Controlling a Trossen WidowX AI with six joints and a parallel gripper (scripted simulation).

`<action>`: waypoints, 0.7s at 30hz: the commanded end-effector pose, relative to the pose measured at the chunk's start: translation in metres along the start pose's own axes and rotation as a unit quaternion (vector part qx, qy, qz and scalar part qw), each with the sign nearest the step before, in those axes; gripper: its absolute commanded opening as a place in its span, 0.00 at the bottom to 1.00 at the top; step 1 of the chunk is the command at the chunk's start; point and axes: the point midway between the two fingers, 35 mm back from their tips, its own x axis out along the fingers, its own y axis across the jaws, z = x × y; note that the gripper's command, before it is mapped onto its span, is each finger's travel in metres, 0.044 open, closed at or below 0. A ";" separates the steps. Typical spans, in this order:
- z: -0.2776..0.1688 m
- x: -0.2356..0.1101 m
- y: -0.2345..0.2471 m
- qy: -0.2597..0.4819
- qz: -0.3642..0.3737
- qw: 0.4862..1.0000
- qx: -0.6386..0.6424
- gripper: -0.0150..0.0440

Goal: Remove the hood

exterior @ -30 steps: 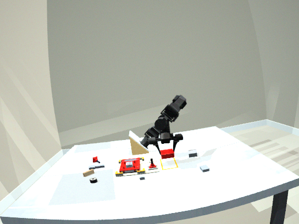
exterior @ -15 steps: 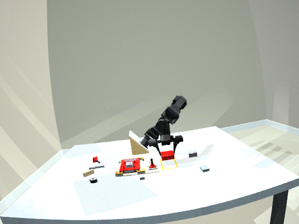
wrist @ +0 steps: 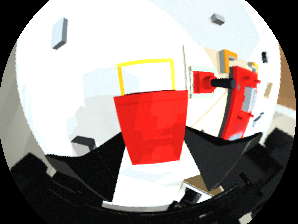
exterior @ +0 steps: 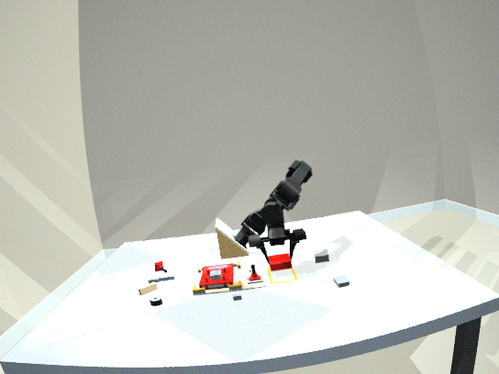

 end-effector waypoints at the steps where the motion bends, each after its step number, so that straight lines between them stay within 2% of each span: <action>1: -0.001 0.004 0.001 0.001 0.002 1.000 0.001 0.25; 21: -0.001 0.012 0.001 0.001 0.003 1.000 0.001 0.25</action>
